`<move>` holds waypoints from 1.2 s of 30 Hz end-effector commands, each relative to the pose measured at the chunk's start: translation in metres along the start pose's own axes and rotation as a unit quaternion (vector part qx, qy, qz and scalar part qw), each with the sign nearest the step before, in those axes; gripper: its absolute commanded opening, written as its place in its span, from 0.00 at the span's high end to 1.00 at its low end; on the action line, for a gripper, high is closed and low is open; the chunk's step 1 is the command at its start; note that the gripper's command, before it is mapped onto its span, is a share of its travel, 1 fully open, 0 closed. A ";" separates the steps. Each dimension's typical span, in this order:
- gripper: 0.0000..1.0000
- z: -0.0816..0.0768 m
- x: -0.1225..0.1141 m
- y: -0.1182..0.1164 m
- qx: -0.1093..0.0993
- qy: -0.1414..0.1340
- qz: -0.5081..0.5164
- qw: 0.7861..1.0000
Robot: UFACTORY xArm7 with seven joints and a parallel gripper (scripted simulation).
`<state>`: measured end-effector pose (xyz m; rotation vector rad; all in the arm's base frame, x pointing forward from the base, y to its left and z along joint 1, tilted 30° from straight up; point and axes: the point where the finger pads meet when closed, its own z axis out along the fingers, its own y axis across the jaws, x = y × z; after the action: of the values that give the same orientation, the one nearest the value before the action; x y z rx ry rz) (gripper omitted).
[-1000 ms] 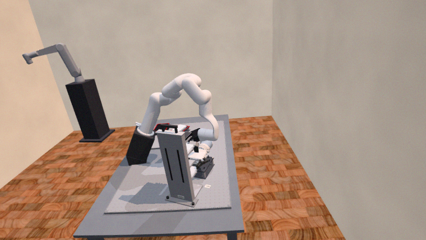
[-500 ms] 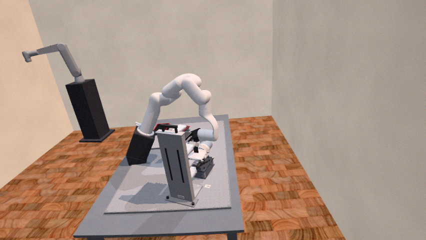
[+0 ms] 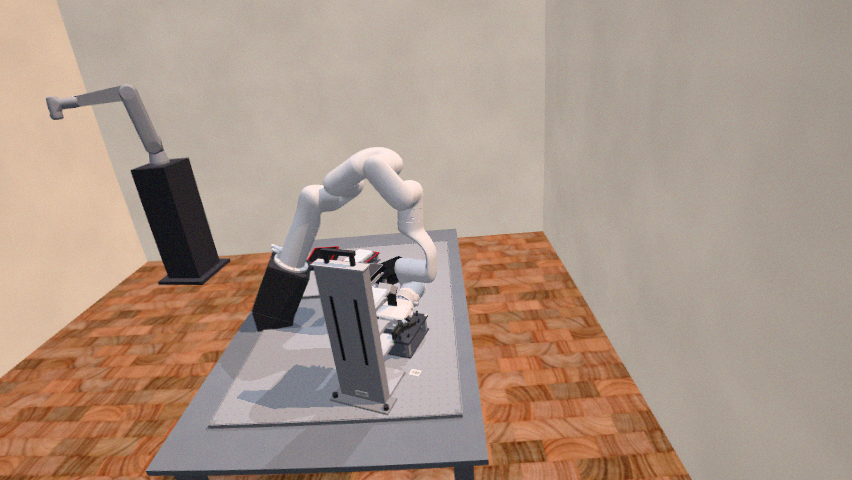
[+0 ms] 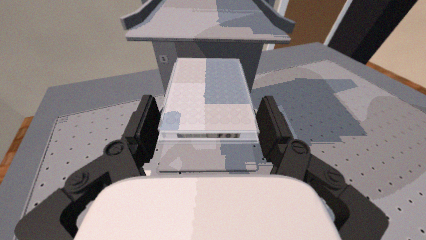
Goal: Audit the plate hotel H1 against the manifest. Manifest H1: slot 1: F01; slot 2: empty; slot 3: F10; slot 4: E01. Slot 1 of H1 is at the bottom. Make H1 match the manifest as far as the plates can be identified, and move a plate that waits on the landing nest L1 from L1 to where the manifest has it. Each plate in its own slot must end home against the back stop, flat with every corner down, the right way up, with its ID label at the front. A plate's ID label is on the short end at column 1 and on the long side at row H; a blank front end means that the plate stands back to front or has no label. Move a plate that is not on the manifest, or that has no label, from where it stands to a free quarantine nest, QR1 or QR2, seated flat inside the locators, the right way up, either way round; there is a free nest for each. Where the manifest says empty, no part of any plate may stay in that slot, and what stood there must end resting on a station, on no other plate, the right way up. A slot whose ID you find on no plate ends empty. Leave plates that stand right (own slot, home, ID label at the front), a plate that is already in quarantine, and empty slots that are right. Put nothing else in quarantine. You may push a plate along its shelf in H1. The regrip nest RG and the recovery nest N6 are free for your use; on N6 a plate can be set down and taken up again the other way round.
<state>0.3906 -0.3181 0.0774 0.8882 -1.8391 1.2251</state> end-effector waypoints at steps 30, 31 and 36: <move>0.00 -0.003 0.001 -0.001 0.000 0.001 0.001 1.000; 0.00 -0.005 0.001 -0.001 0.000 0.001 0.001 1.000; 0.00 -0.010 0.001 -0.001 0.000 0.001 0.001 1.000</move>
<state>0.3923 -0.3116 0.0790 0.8893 -1.8395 1.2256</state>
